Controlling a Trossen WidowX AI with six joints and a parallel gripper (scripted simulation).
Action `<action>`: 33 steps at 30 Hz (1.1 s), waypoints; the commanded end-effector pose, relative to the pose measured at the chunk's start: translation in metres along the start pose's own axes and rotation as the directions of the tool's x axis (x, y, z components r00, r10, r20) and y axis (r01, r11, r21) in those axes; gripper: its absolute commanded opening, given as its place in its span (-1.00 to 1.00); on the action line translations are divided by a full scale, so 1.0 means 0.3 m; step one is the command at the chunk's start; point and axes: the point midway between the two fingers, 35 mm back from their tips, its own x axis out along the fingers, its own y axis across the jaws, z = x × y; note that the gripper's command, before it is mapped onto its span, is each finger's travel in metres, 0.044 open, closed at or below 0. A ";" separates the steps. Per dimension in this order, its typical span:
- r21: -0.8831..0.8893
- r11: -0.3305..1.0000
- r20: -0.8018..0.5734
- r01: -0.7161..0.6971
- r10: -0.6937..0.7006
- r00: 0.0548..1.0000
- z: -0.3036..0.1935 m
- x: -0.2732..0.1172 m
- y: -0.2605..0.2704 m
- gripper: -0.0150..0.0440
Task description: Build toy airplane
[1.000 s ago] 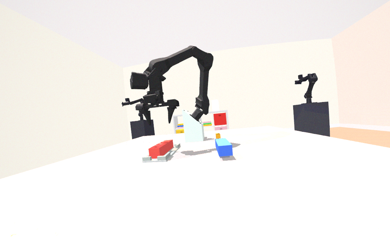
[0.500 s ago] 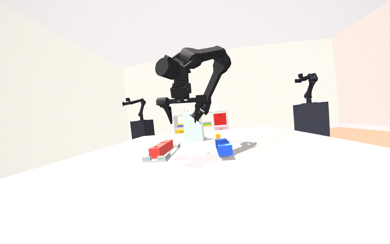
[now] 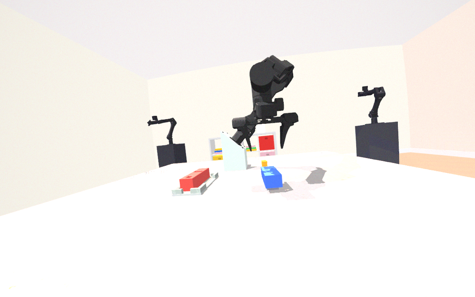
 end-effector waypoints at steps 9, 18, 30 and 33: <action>0.004 1.000 -0.006 -0.012 0.012 1.000 -0.008 0.149 0.021 1.00; 0.004 1.000 -0.006 -0.012 0.012 1.000 -0.007 0.177 0.021 1.00; 0.004 1.000 -0.006 -0.012 0.012 1.000 -0.007 0.242 0.022 1.00; 0.004 1.000 -0.006 -0.013 0.013 1.000 -0.008 0.258 0.023 1.00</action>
